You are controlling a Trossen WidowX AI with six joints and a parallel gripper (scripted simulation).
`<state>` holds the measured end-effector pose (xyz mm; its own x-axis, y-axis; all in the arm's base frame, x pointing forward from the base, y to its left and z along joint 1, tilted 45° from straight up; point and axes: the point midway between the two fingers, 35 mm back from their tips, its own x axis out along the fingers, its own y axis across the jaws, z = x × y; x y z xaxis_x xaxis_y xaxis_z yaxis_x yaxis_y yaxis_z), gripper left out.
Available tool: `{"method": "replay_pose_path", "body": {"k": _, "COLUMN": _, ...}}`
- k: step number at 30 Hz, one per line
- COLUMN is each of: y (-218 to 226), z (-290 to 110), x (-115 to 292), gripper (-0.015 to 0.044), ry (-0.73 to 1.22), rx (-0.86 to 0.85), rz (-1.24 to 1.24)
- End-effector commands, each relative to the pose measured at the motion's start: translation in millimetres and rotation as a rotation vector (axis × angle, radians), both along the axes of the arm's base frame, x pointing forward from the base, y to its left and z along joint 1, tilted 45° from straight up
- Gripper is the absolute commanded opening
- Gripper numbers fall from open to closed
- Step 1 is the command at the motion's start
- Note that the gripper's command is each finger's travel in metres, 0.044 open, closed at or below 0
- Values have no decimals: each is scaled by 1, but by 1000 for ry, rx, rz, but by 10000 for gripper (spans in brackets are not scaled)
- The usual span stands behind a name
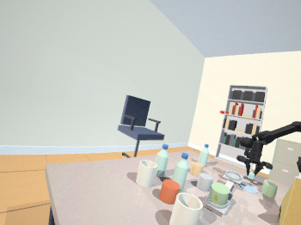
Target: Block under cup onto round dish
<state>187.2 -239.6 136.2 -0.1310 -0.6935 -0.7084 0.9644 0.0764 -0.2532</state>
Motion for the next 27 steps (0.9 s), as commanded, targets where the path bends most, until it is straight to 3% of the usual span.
{"method": "replay_pose_path", "body": {"k": 1, "y": -6, "z": 2, "x": -9, "gripper": 0, "ry": 2, "rx": -10, "rz": 12}}
{"method": "replay_pose_path", "body": {"k": 27, "y": -46, "z": -37, "x": -16, "gripper": 0, "ry": 3, "rx": -12, "rz": 12}}
